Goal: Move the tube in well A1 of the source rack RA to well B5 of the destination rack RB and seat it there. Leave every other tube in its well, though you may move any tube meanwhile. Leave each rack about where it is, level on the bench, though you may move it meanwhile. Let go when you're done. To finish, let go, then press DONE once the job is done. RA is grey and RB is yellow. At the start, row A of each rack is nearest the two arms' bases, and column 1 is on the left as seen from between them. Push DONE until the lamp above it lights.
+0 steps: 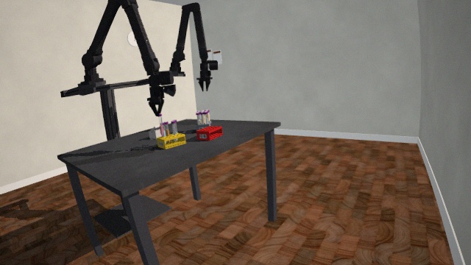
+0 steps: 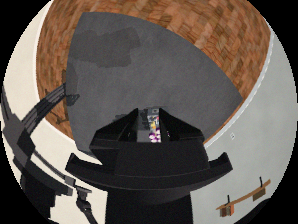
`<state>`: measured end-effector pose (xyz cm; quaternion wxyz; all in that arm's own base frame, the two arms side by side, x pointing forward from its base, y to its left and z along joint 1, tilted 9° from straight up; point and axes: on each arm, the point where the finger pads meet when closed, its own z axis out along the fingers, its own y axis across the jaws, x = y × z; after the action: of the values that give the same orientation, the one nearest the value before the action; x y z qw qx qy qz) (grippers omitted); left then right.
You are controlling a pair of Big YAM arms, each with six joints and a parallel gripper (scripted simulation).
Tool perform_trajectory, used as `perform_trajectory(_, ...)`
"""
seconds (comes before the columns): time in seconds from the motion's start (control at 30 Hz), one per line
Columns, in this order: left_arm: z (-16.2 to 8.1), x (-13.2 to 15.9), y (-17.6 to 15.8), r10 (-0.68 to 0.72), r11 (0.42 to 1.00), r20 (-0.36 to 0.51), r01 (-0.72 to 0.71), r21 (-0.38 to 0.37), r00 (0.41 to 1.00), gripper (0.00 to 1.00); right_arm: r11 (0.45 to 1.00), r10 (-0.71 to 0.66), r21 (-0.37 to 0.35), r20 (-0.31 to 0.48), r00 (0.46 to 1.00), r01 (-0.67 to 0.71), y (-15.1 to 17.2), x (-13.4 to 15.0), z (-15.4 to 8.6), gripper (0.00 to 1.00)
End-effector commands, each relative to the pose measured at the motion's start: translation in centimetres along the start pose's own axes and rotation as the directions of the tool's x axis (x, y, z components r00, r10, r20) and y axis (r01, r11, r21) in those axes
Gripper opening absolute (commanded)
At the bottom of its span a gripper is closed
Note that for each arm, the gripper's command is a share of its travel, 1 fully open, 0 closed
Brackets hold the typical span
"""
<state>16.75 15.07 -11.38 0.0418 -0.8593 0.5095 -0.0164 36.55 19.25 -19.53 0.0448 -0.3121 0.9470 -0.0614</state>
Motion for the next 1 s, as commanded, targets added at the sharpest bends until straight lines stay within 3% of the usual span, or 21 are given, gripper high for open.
perform_trajectory(0.0,-0.1,-0.1,-0.3,0.0,1.0,0.002,0.0,0.006,1.0,0.3,1.0,-0.005,-0.002,0.021,1.0,0.005,-0.4,-1.0,0.3,0.0)
perform_trajectory(0.97,-0.1,-0.1,-0.3,0.0,1.0,0.002,0.0,0.006,1.0,0.3,1.0,-0.006,-0.002,0.022,1.0,0.006,-0.3,-1.2,1.2,0.0)
